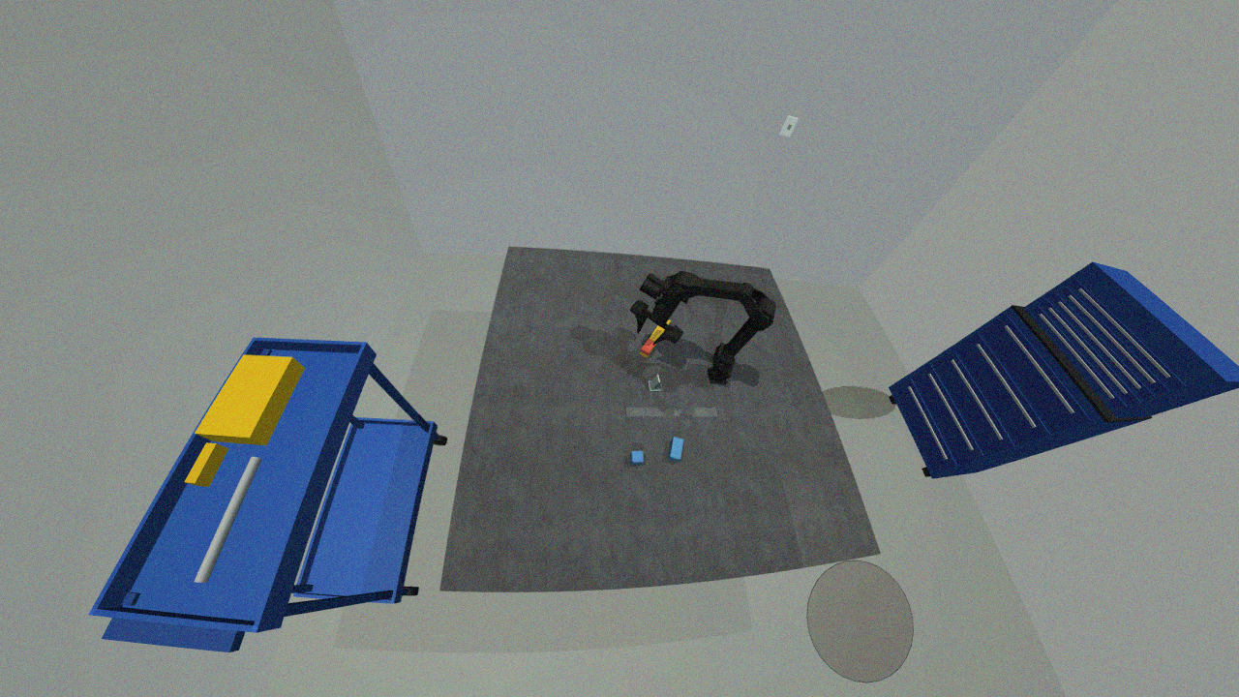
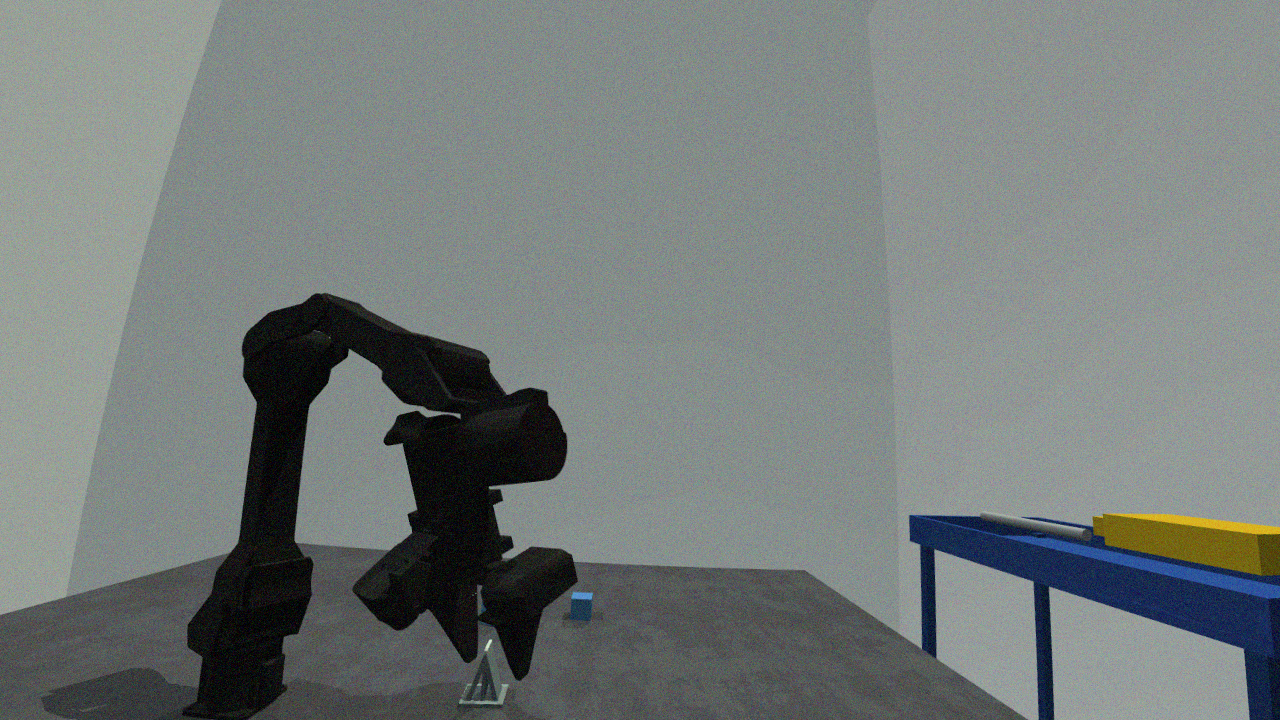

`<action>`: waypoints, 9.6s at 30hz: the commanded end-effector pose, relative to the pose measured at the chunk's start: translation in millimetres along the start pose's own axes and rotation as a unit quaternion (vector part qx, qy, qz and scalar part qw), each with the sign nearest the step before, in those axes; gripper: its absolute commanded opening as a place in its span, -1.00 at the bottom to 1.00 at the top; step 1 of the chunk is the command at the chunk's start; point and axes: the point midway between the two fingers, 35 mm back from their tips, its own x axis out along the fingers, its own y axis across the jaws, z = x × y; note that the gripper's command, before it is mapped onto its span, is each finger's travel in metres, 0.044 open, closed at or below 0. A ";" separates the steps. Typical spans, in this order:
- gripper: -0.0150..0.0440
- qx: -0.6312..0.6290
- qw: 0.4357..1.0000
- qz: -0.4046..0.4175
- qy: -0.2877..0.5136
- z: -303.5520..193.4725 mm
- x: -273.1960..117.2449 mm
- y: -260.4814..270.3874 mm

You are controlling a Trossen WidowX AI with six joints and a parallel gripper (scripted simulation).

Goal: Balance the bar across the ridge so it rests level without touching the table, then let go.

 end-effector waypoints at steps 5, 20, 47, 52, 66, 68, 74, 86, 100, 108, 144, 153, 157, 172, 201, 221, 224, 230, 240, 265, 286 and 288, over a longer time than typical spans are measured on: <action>0.58 -0.017 0.996 -0.026 -0.085 51.0 -13.8 4.5; 0.58 -0.033 0.986 -0.064 -0.150 98.9 -15.7 -0.7; 0.58 -0.033 0.986 -0.064 -0.150 119.3 48.6 -10.1; 0.58 -0.033 0.986 -0.064 -0.150 120.5 52.4 -10.8; 0.58 -0.033 0.986 -0.064 -0.150 120.5 52.4 -10.8; 0.58 -0.033 0.986 -0.064 -0.150 120.5 52.4 -10.8; 0.58 -0.033 0.986 -0.064 -0.150 120.5 52.4 -10.8; 0.58 -0.033 0.986 -0.064 -0.150 120.5 52.4 -10.8; 0.58 -0.033 0.986 -0.064 -0.150 120.5 52.4 -10.8; 0.58 -0.033 0.986 -0.064 -0.150 120.5 52.4 -10.8; 0.58 -0.033 0.986 -0.064 -0.150 120.5 52.4 -10.8; 0.58 -0.033 0.986 -0.064 -0.150 120.5 52.4 -10.8; 0.58 -0.033 0.986 -0.064 -0.150 120.5 52.4 -10.8; 0.58 -0.033 0.986 -0.064 -0.150 120.5 52.4 -10.8; 0.58 -0.033 0.986 -0.064 -0.150 120.5 52.4 -10.8; 0.58 -0.033 0.986 -0.064 -0.150 120.5 52.4 -10.8; 0.58 -0.033 0.986 -0.064 -0.150 120.5 52.4 -10.8; 0.58 -0.033 0.986 -0.064 -0.150 120.5 52.4 -10.8; 0.58 -0.033 0.986 -0.064 -0.150 120.5 52.4 -10.8; -0.49 -0.033 0.986 -0.060 -0.150 115.0 35.8 -4.4; -0.49 -0.033 0.986 -0.062 -0.150 99.3 -14.3 2.9; -0.49 -0.033 0.986 -0.063 -0.150 97.8 -19.3 3.0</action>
